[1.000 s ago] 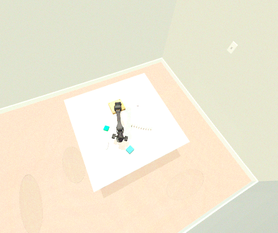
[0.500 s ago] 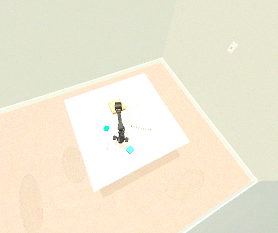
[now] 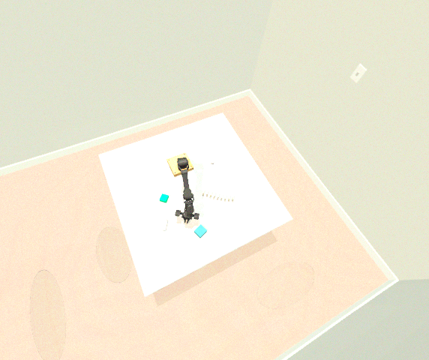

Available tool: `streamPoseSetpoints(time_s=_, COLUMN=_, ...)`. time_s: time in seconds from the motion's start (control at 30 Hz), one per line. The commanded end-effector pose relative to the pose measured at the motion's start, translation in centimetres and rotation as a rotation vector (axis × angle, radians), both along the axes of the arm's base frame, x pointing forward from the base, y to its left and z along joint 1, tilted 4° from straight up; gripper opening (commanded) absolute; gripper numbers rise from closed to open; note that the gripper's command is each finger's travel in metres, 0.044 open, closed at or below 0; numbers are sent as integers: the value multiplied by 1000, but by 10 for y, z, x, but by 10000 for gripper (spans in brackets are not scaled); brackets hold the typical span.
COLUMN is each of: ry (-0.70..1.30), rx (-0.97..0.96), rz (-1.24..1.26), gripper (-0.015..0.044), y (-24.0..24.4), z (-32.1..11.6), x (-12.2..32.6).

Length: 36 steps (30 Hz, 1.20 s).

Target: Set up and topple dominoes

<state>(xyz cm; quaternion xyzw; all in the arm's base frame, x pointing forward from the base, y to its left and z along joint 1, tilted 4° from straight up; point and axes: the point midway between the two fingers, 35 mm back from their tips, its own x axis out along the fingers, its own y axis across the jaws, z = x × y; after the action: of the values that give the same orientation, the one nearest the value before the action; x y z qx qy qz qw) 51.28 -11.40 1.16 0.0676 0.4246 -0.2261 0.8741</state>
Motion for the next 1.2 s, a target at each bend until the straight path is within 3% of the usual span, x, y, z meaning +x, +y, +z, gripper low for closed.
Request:
streamPoseSetpoints(time_s=0.0, ry=-47, rx=-34, rz=8, gripper=28, y=2, z=2, x=0)
streamPoseSetpoints(time_s=1.17, ry=-438, rx=-242, rz=-13, gripper=28, y=16, z=19, x=-45)
